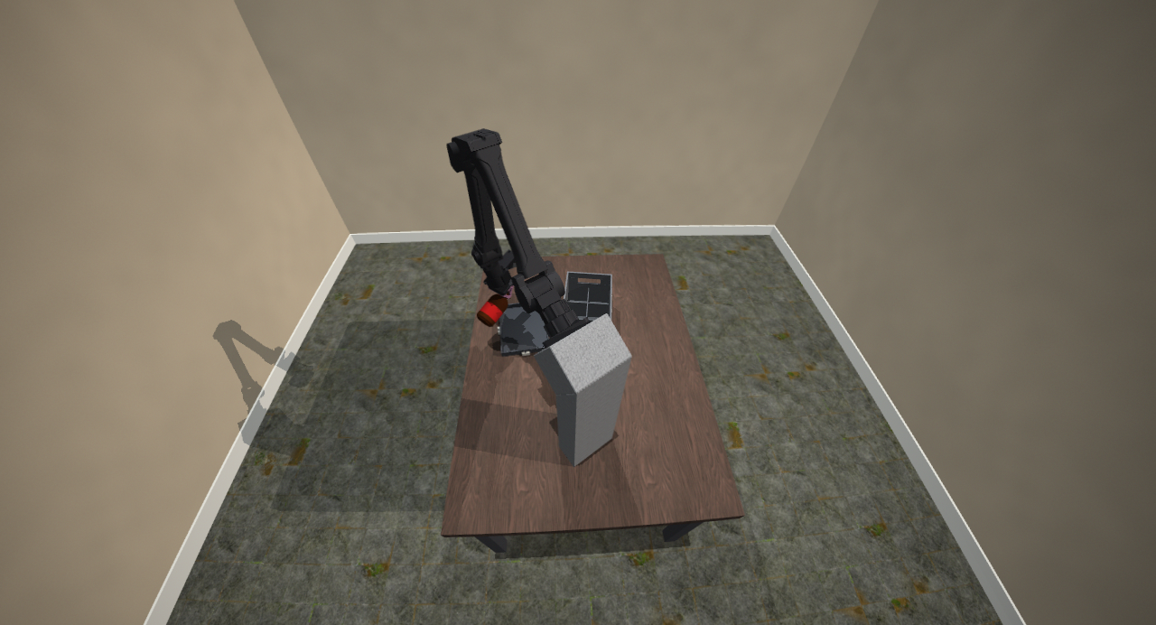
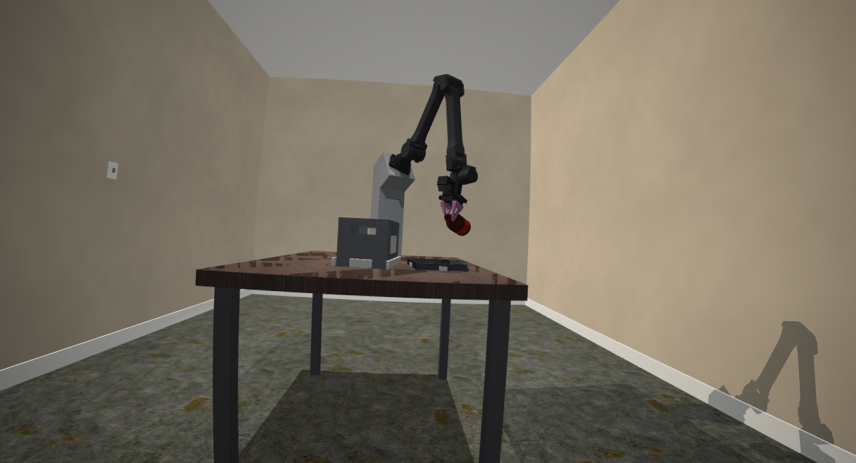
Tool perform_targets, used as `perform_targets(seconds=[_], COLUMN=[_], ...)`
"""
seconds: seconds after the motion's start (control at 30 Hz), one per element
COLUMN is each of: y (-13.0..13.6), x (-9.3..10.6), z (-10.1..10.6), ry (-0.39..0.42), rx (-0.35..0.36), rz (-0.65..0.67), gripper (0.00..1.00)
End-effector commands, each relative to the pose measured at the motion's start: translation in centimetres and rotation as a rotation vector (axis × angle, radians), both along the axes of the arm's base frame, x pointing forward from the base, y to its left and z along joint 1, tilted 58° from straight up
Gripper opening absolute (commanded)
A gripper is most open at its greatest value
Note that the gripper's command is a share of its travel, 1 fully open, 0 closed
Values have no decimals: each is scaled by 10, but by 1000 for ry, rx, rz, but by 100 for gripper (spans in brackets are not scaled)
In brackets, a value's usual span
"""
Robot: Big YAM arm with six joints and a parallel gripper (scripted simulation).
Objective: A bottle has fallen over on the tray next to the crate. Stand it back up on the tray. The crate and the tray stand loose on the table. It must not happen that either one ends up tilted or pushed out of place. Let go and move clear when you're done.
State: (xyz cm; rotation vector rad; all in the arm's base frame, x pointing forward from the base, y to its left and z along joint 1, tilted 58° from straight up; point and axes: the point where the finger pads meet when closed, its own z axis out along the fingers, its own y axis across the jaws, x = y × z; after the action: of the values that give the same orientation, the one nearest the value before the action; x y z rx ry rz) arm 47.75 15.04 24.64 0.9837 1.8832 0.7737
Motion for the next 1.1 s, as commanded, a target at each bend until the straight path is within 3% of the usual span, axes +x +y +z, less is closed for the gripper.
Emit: perform_targets(seconds=[0.0, 0.37, 1.07], y=[6, 7, 4], x=[-6, -3, -4], z=[12, -3, 0], ry=[-37, -39, -60], rx=[22, -9, -17], rz=[-4, -54, -87], gripper=[0, 0, 0])
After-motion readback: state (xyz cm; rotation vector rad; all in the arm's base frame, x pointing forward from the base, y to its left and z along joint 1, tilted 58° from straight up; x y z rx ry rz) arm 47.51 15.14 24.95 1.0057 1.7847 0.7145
